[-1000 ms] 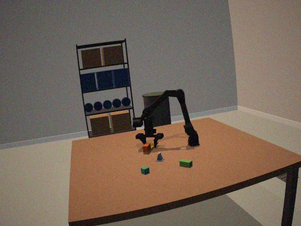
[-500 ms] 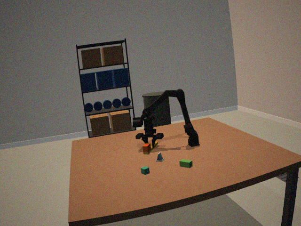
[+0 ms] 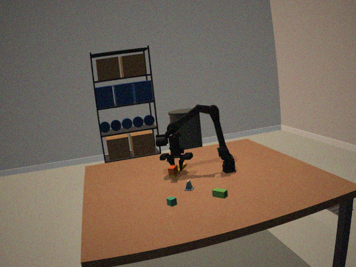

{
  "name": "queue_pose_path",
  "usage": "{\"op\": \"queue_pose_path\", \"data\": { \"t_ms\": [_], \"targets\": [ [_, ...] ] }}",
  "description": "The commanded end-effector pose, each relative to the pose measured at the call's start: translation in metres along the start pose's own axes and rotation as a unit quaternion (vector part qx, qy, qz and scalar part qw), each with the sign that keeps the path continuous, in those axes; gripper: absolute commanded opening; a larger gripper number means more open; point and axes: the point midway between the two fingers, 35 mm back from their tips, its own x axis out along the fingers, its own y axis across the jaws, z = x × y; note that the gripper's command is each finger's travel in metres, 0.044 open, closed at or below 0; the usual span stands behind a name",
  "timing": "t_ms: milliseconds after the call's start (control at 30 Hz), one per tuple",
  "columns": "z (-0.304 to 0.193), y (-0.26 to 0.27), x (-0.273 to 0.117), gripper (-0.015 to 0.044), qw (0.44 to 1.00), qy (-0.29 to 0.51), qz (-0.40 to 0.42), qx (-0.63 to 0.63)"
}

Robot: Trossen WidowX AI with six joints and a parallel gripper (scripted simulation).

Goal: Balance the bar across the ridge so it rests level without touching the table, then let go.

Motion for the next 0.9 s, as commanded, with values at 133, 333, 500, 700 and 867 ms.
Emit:
{"op": "queue_pose_path", "data": {
  "t_ms": [133, 333, 500, 700, 867],
  "targets": [
    [-0.001, 0.003, -0.028, 0.0, 1.0, 0.002, 0.011, -0.001],
    [0.0, 0.002, -0.044, 0.0, 1.0, 0.001, 0.011, -0.002],
    [0.0, 0.0, -0.057, 0.0, 1.0, 0.001, 0.011, -0.002],
    [0.001, -0.002, -0.069, 0.0, 1.0, 0.0, 0.01, -0.002],
    [-0.004, -0.004, -0.069, 0.0, 1.0, 0.0, 0.01, -0.023]
  ]
}}
